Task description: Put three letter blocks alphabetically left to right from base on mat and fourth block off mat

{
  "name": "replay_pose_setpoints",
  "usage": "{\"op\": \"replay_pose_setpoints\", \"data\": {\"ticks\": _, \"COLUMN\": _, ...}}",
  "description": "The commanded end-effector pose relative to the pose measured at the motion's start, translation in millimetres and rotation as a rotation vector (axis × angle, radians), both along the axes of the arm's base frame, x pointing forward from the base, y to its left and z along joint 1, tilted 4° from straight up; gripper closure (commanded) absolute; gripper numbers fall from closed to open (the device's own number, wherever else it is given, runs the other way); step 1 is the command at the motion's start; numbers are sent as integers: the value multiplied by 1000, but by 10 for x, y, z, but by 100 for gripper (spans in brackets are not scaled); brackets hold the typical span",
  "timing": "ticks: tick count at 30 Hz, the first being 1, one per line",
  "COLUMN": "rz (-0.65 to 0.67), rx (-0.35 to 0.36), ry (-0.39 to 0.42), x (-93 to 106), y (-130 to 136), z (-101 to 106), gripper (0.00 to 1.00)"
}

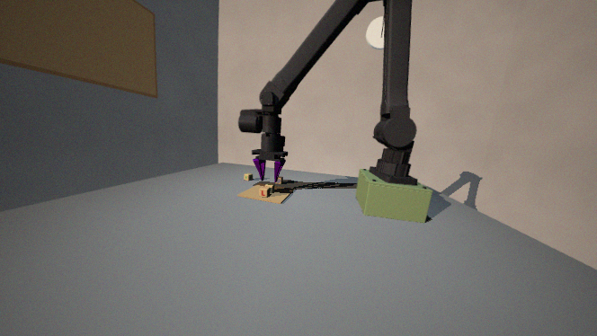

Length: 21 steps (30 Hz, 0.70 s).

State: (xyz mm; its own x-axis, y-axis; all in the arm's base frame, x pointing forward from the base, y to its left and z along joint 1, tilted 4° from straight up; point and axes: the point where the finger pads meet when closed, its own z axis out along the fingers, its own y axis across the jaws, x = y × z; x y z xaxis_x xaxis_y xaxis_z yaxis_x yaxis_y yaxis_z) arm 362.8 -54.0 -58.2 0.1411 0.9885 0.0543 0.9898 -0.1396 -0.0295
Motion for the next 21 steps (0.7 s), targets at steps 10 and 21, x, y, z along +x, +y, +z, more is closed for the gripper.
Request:
{"op": "replay_pose_setpoints", "data": {"ticks": 10, "rz": -4, "rx": -10, "ry": -35, "x": 43, "y": 20, "z": 76, "gripper": 55}}
{"op": "replay_pose_setpoints", "data": {"ticks": 21, "rz": -4, "rx": -10, "ry": -36, "x": 36, "y": 21, "z": 79, "gripper": 55}}
